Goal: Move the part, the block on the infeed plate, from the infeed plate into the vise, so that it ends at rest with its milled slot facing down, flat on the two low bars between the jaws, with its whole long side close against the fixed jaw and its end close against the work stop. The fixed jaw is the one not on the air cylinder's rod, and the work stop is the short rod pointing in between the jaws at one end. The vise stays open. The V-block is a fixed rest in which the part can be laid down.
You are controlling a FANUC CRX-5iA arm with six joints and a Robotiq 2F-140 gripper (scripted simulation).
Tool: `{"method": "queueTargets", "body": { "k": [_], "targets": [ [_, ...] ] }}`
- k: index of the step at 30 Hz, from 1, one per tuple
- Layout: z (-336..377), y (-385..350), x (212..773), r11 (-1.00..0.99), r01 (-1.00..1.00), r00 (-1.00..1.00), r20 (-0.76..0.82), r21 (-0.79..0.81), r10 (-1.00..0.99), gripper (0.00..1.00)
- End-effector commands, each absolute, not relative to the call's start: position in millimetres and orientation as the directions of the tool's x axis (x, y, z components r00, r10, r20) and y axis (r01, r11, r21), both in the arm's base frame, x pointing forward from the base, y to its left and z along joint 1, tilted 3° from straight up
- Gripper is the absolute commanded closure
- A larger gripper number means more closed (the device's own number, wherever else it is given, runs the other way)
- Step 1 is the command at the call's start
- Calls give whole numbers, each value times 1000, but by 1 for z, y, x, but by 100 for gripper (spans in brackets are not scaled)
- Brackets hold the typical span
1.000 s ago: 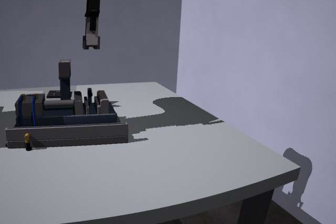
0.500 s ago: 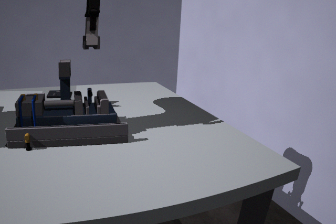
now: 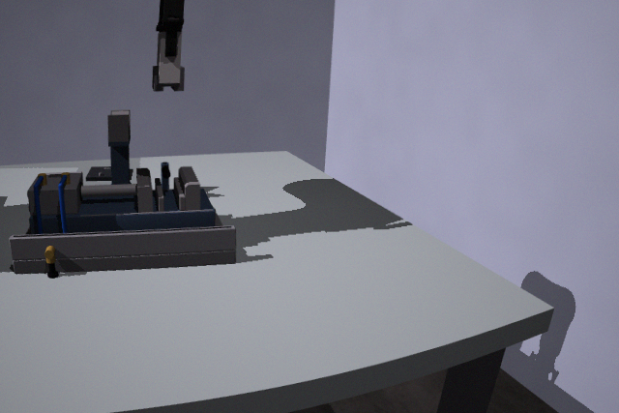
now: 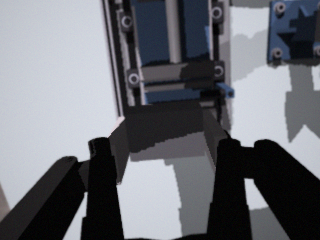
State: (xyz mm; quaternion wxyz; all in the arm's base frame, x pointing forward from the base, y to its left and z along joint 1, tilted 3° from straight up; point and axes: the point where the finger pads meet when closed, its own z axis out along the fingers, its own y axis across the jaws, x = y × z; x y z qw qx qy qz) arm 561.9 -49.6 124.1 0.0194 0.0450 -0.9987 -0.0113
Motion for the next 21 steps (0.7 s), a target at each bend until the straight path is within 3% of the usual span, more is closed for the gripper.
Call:
{"method": "queueTargets", "body": {
  "k": [1,21],
  "targets": [
    [124,-50,562,996,-89,-995,37,24,-90,100],
    [111,-49,562,996,-89,-995,37,24,-90,100]
  ]
}}
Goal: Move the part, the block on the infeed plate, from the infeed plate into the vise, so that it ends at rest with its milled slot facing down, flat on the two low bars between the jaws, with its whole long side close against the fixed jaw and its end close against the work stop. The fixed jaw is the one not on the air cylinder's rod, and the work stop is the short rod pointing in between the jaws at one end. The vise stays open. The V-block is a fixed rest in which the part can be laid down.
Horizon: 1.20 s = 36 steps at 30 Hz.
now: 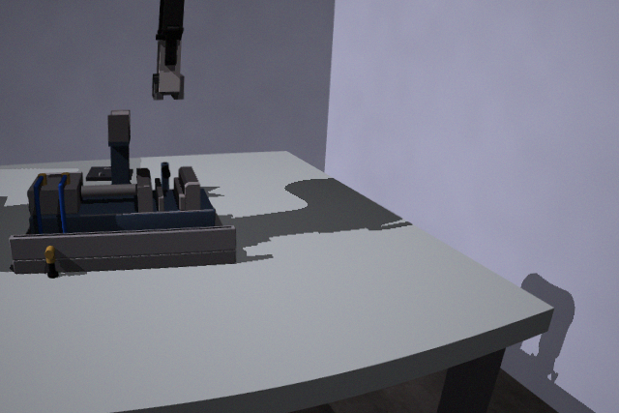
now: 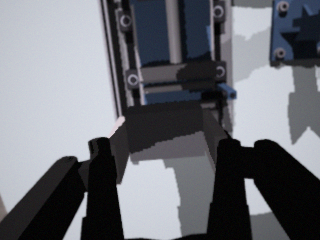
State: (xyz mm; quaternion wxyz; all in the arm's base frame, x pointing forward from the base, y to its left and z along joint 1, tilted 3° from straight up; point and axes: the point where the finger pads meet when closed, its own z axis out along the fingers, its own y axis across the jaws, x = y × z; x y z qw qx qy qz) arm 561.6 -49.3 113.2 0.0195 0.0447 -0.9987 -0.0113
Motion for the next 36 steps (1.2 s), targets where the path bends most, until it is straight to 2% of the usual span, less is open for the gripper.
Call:
{"method": "queueTargets", "body": {
  "k": [1,36],
  "targets": [
    [111,-49,562,996,-89,-995,37,24,-90,100],
    [56,-48,560,996,-89,-995,37,24,-90,100]
  ]
}}
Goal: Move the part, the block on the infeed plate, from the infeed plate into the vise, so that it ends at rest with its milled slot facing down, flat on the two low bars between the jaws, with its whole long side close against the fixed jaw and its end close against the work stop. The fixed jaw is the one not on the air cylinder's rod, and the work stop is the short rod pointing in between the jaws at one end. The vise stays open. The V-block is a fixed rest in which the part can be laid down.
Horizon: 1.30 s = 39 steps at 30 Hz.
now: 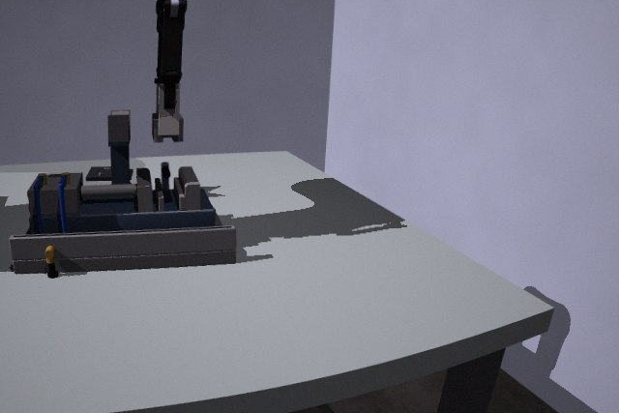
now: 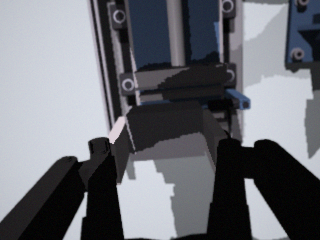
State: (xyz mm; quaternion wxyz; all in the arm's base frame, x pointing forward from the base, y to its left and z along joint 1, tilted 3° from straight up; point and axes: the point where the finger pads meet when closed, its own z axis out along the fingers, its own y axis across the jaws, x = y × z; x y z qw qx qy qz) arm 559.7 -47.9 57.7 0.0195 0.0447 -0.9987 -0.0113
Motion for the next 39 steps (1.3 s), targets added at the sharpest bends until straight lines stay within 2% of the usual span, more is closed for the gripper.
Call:
{"method": "queueTargets", "body": {
  "k": [1,39],
  "targets": [
    [55,-48,560,996,-89,-995,37,24,-90,100],
    [29,-47,559,996,-89,-995,37,24,-90,100]
  ]
}}
